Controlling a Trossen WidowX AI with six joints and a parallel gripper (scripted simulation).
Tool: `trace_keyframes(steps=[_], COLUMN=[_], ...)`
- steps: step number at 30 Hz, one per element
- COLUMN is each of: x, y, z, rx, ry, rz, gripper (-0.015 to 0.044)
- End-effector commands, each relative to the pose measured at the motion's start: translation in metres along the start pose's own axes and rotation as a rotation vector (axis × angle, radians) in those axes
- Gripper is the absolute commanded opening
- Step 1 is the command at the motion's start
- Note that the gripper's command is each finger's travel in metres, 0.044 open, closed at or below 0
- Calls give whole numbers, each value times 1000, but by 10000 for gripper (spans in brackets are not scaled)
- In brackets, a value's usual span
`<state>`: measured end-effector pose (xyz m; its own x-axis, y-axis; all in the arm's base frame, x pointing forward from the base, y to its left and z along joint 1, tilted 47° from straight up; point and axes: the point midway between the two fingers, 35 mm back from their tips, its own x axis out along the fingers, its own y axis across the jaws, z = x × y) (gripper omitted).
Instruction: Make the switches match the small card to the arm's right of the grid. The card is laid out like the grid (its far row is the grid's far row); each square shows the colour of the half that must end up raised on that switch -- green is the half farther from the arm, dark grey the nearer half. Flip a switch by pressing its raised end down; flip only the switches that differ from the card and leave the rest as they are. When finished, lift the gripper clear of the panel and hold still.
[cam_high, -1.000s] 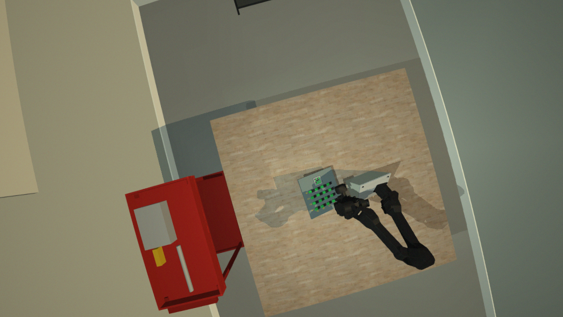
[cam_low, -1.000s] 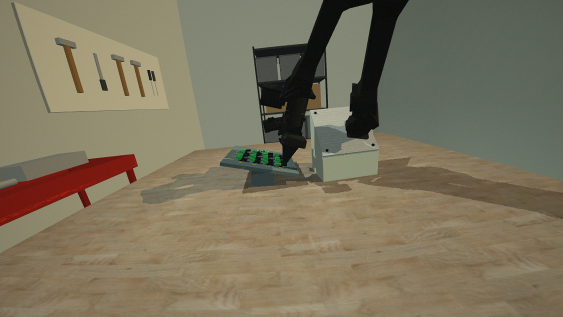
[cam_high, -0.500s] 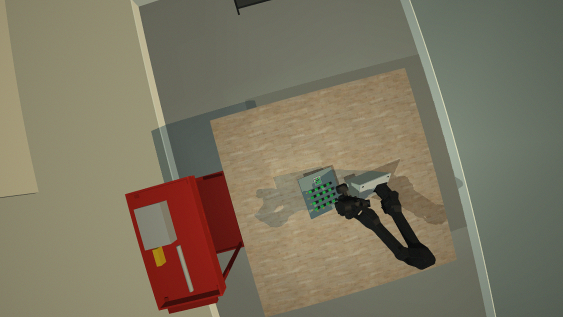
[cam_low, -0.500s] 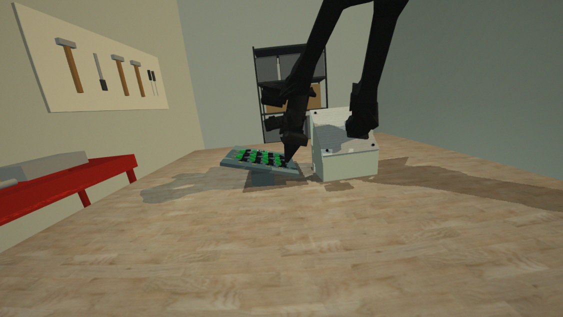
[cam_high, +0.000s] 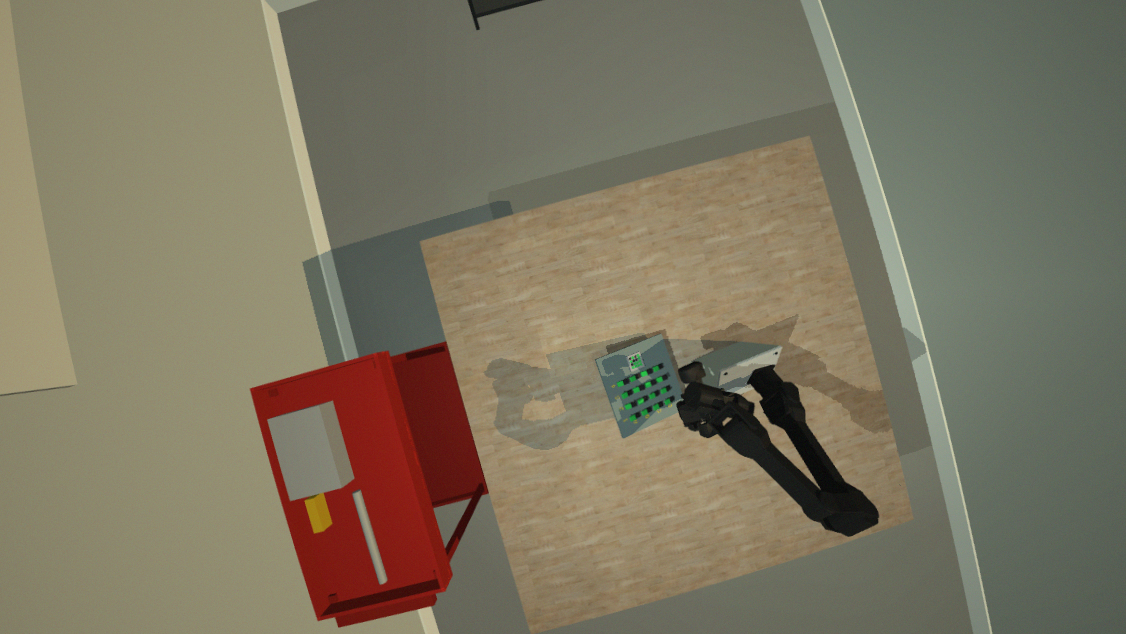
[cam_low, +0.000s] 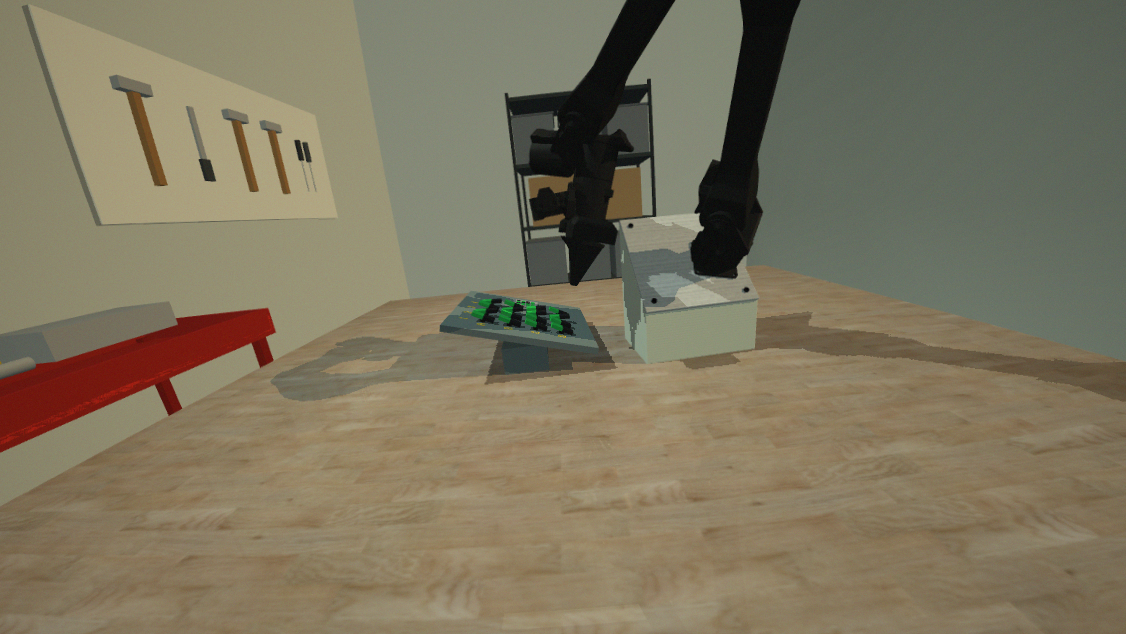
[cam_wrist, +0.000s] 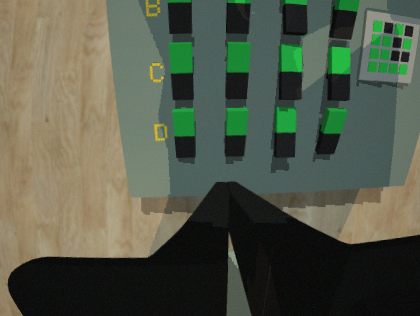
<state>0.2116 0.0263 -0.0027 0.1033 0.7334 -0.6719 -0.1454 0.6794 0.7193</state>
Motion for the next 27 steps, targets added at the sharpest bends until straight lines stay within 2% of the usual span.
trace_keyframes(steps=[1, 7, 11, 27], x=[-2, 1, 32, 50], y=[-34, -49, -49, -48], z=[1, -1, -2, -2], rx=[1, 0, 0, 0], ry=[-3, -5, -29, -30], rz=[-6, -5, -3, -2], gripper=[0, 0, 0, 0])
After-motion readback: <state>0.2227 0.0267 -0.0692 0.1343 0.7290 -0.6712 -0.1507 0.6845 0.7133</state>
